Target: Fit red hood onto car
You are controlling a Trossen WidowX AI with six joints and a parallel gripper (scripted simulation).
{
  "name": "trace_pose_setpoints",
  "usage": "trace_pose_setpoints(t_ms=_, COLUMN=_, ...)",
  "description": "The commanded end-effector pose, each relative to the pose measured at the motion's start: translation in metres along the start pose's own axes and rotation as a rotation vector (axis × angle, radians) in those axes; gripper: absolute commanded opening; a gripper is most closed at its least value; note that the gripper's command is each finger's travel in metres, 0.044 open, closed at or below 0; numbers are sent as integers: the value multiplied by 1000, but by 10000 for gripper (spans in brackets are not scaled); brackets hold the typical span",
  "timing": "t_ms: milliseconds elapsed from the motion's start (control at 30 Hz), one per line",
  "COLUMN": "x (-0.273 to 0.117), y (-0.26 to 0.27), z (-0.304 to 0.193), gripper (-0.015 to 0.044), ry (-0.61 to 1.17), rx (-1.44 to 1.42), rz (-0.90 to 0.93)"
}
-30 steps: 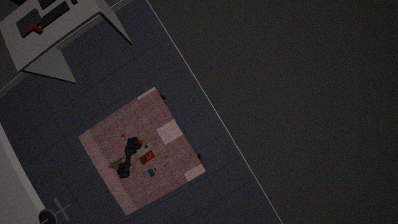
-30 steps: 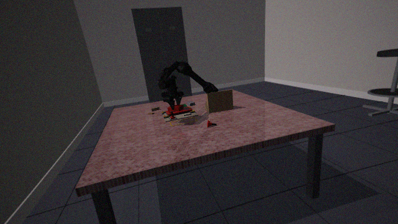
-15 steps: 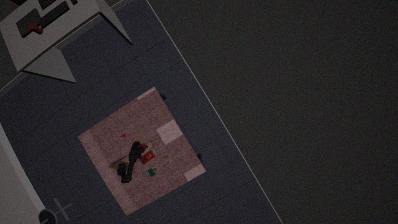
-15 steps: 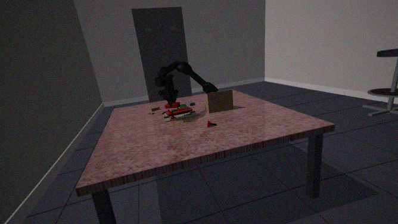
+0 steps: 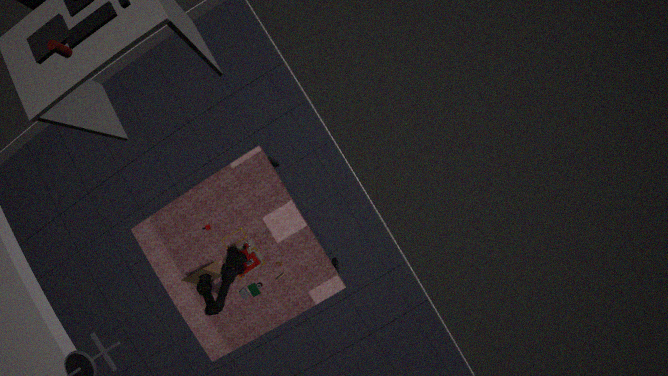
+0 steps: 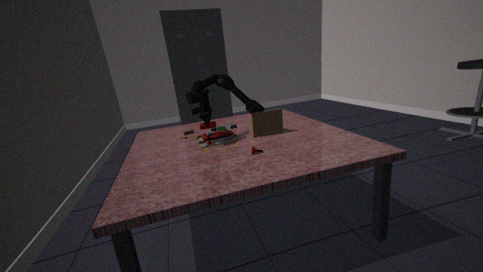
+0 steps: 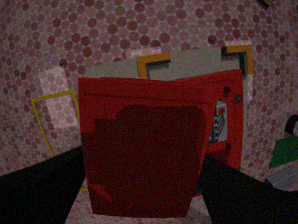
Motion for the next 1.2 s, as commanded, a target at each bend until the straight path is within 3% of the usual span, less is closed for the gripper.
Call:
trace_pose_setpoints(t_ms=0, x=-1, y=-16, z=6, gripper=0, ry=-9, rx=-57, rz=-4)
trace_pose_setpoints(t_ms=667, x=3, y=-78, z=20, gripper=0, ry=-12, rx=-292, rz=-26)
trace_pose_setpoints(t_ms=1167, x=52, y=-82, z=21, gripper=0, ry=-13, rx=-292, rz=-27)
Point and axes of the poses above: the point midway between the two fingers, 35 mm back from their tips, its own x axis out along the fingers, its own y axis across the jaws, z = x × y, the point moved 4 cm from there along -x, back along the fingers, and after that the axes turned 14 degrees about x, right-handed, at the moved point
